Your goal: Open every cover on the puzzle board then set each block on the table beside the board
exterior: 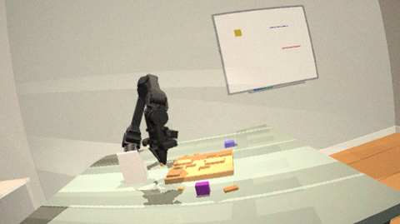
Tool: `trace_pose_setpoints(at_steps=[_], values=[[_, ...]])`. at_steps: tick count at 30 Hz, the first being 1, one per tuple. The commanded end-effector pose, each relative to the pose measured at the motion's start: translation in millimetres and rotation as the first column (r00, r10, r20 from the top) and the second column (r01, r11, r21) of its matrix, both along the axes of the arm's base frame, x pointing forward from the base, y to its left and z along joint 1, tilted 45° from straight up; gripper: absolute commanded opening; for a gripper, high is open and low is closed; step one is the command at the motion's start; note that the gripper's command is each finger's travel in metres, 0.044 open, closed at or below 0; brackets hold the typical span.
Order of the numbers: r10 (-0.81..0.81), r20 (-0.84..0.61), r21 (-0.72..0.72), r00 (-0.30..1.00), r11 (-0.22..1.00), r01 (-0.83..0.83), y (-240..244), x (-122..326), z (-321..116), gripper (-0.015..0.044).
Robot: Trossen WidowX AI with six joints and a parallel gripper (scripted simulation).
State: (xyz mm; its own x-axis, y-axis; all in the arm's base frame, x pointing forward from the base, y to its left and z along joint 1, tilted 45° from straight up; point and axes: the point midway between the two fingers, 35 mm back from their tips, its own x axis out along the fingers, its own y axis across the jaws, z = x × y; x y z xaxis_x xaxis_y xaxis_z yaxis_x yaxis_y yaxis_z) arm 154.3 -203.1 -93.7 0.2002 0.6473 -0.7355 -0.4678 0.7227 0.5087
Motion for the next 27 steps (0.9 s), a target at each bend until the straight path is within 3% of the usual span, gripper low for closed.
trace_pose_setpoints(at_steps=[1,27], values=[[0.004,0.0,0.011,1.0,1.0,-0.004,3.1,-13.2,-5.8,0.008],[0.003,0.001,0.01,1.0,1.0,-0.003,25.5,-2.8,-36.2,0.008]])
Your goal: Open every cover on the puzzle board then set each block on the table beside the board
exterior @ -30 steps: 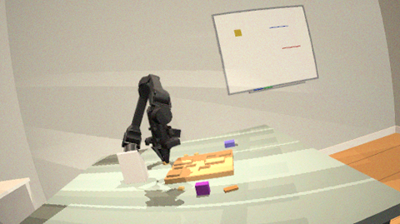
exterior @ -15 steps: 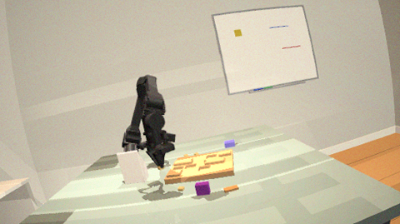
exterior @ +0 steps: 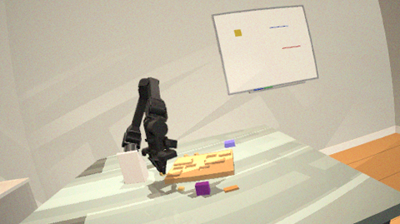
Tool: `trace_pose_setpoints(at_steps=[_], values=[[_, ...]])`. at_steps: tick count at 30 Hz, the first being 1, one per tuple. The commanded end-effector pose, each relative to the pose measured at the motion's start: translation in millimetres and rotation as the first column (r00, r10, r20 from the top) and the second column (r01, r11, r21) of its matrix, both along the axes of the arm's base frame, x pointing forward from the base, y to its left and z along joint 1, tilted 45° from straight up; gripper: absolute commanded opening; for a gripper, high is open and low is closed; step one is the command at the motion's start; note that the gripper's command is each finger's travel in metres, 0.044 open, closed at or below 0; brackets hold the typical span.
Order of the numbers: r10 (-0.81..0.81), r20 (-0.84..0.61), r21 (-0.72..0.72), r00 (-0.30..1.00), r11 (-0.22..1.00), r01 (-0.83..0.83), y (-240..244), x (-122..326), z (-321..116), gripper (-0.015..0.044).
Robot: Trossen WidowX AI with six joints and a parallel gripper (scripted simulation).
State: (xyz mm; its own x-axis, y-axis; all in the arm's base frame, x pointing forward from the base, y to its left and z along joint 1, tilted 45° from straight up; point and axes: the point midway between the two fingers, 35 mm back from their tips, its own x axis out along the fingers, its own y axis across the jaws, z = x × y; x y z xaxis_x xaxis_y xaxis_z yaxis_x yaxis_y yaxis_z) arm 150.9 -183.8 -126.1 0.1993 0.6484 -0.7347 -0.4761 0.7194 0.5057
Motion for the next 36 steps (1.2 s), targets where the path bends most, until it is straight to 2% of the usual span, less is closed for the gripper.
trace_pose_setpoints(at_steps=[1,36], values=[[-0.004,-0.004,0.01,1.0,1.0,0.004,7.3,1.0,-5.0,0.008],[-0.004,-0.002,0.014,1.0,1.0,0.004,47.9,10.8,-44.8,0.008]])
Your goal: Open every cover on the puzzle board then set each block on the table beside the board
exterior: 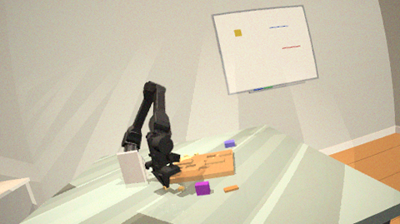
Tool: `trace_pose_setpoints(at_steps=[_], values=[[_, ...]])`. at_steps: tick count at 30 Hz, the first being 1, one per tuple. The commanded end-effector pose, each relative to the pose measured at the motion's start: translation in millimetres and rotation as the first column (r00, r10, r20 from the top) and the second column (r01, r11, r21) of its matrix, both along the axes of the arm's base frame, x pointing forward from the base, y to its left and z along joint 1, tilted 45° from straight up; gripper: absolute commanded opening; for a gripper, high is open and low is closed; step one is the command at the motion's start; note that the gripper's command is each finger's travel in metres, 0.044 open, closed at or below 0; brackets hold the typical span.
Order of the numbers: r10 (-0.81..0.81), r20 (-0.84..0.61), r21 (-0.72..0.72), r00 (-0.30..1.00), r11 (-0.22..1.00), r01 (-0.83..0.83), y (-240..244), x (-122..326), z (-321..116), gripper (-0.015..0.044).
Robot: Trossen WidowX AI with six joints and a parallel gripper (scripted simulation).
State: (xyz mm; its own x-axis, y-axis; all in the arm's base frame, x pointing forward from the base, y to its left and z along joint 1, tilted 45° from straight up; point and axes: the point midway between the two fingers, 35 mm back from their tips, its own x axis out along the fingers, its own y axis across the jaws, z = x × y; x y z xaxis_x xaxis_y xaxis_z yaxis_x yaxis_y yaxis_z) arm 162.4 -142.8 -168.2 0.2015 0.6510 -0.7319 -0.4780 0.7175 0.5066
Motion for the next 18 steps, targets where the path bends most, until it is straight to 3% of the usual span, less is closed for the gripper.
trace_pose_setpoints(at_steps=[1,10,18], values=[[-0.004,-0.005,0.011,1.0,1.0,0.004,8.2,-0.5,-3.7,0.008],[-0.004,-0.005,0.012,1.0,1.0,0.004,15.0,0.2,-9.1,0.008],[0.002,-0.001,0.004,1.0,1.0,-0.002,11.4,1.0,-8.6,0.029]])
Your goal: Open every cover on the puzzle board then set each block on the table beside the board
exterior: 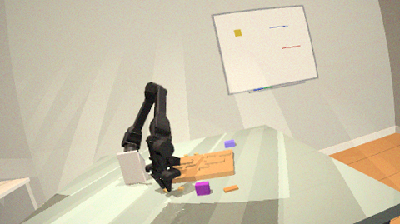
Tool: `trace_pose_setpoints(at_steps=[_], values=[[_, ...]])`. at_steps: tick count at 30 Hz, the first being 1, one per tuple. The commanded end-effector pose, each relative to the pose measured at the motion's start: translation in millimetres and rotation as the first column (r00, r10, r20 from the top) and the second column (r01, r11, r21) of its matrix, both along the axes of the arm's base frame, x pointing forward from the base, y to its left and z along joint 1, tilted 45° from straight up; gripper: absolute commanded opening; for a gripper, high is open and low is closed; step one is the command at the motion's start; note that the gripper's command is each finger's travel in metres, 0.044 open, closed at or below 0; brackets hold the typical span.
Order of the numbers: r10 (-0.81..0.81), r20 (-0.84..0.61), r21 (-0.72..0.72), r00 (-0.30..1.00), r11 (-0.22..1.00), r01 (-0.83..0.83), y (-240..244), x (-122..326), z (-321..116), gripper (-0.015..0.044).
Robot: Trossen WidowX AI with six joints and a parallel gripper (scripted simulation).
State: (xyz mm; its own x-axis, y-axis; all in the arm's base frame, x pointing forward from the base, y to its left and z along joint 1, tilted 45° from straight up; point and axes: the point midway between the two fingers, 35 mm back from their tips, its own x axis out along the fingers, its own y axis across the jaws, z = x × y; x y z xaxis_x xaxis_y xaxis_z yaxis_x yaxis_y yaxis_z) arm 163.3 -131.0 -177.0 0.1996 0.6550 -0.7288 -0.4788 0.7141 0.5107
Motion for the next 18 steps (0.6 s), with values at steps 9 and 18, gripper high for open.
trace_pose_setpoints(at_steps=[9,18], values=[[-0.001,-0.001,-0.001,1.0,1.0,0.001,-8.0,-1.3,7.1,0.044],[-0.003,-0.004,0.0,1.0,1.0,0.003,-26.8,-6.5,26.7,0.044]])
